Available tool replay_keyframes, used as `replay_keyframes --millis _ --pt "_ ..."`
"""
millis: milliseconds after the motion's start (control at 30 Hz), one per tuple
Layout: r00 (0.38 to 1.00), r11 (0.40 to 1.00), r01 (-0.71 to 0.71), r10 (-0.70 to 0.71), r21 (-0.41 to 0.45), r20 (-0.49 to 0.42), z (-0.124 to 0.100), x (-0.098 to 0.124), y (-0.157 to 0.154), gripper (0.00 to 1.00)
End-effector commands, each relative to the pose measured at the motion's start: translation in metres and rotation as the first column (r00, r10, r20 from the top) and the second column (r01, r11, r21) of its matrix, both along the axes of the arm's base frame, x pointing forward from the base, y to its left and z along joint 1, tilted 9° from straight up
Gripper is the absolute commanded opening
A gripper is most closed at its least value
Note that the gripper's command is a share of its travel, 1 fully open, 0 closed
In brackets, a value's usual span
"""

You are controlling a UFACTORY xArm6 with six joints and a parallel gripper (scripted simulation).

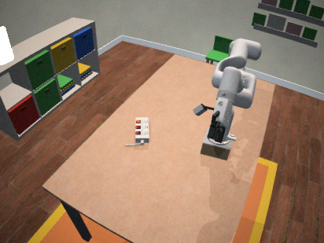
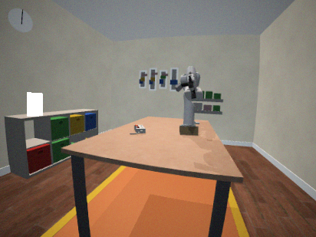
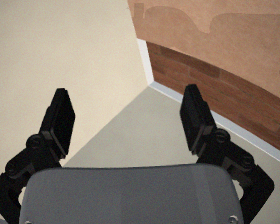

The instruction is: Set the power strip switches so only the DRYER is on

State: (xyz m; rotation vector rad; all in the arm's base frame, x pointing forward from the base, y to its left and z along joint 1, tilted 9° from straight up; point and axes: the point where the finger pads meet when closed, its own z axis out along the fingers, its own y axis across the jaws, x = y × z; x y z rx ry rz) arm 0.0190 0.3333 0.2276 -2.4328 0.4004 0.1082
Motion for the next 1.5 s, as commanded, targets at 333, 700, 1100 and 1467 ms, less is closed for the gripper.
replay_keyframes --millis 333,700,1100,1467 --pt "1.0 1.0 0.0 0.0 0.003 0.0 0.002 0.0 0.001 1.0" --pt "0.999 0.999 0.032 -0.032 -0.017 -0.009 0.002 0.006 0.002 1.0" --pt "0.91 0.89 0.383 -0.41 -0.248 -0.068 -0.002 0.087 0.01 1.0" --pt "0.526 0.444 0.727 -0.851 -0.523 0.008 -0.03 0.219 -0.011 1.0"
